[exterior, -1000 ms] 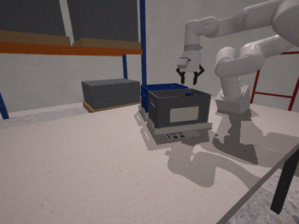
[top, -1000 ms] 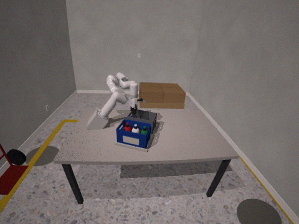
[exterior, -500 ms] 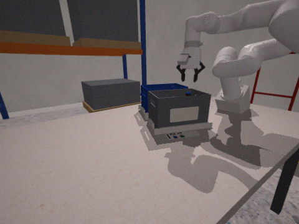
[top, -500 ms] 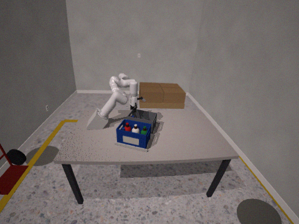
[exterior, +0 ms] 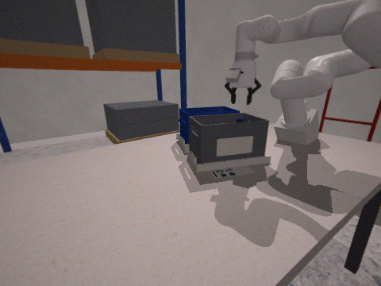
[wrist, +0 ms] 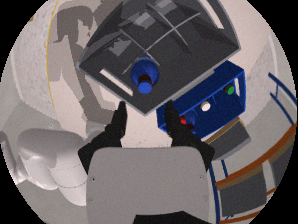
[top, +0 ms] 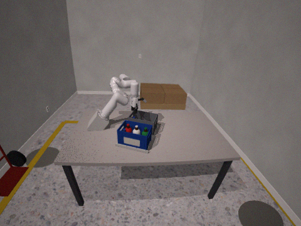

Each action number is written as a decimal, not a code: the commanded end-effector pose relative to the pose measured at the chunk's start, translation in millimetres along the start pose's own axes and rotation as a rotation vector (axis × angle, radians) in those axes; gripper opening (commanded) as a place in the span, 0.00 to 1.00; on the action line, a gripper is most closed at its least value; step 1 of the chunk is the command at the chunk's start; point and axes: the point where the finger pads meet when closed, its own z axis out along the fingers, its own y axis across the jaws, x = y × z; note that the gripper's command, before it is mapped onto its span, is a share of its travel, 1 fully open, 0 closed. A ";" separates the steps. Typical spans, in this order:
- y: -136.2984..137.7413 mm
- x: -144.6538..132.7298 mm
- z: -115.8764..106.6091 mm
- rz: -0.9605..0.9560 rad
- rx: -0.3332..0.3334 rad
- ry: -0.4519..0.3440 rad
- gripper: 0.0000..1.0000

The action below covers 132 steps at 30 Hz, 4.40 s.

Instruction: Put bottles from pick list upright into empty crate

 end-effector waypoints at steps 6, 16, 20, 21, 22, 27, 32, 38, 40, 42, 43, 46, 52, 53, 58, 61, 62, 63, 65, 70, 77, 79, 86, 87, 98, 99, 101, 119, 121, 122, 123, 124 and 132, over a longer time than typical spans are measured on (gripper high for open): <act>0.4 0.5 -0.8 -0.001 -0.002 0.000 0.65; 0.4 0.5 -0.7 -0.001 -0.002 0.000 0.65; 0.4 0.5 -0.7 -0.001 -0.002 0.000 0.65; 2.5 -4.7 -0.7 -0.001 -0.002 0.000 0.65; 5.9 -8.3 -0.7 -0.001 -0.002 0.000 0.65; 23.2 -26.5 -0.8 -0.001 -0.002 0.000 0.65; 40.5 -44.6 -0.8 -0.001 -0.002 0.000 0.65; 54.4 -59.2 -0.8 -0.001 -0.002 -0.001 0.65; 61.3 -66.4 -0.8 -0.001 -0.002 -0.001 0.65; 68.2 -73.7 -0.8 -0.001 -0.002 -0.001 0.65; 71.7 -77.3 -0.9 -0.001 -0.002 -0.001 0.65; 82.1 -88.2 -0.9 -0.001 -0.002 -0.001 0.65; 102.9 -110.0 -0.9 -0.001 -0.002 -0.001 0.65; 102.9 -110.0 -0.9 -0.001 -0.002 -0.001 0.65; 116.7 -124.5 -0.9 -0.001 -0.002 -0.001 0.65; 127.1 -135.4 -1.0 -0.001 -0.002 -0.001 0.65; 130.5 -139.1 -1.0 -0.001 -0.002 -0.001 0.65; 134.0 -142.7 -1.0 -0.001 -0.002 -0.001 0.65; 140.9 -150.0 -1.0 -0.001 -0.002 -0.001 0.65; 154.6 -164.4 -1.0 -0.001 -0.003 -0.001 0.65; 163.9 -174.1 -1.1 -0.001 -0.003 -0.001 0.65; 163.9 -174.1 -1.1 -0.001 -0.003 -0.001 0.65; 163.9 -174.2 0.2 -0.001 -0.003 -0.001 0.65; 163.9 -174.2 0.2 -0.001 -0.003 -0.001 0.65; 163.9 -174.1 13.6 -0.001 -0.003 -0.001 0.65; 164.0 -174.1 14.9 -0.001 -0.003 -0.001 0.65; 164.0 -174.1 17.6 -0.001 -0.003 -0.001 0.65; 164.0 -174.1 39.0 -0.001 -0.003 -0.001 0.65; 164.0 -174.1 40.3 -0.001 -0.003 -0.001 0.65; 164.0 -174.1 40.3 -0.001 -0.003 -0.001 0.65; 164.0 -174.1 41.6 -0.001 -0.003 -0.001 0.65; 164.0 -174.1 43.0 -0.001 -0.003 -0.001 0.65; 164.0 -174.1 53.7 -0.001 -0.003 -0.001 0.65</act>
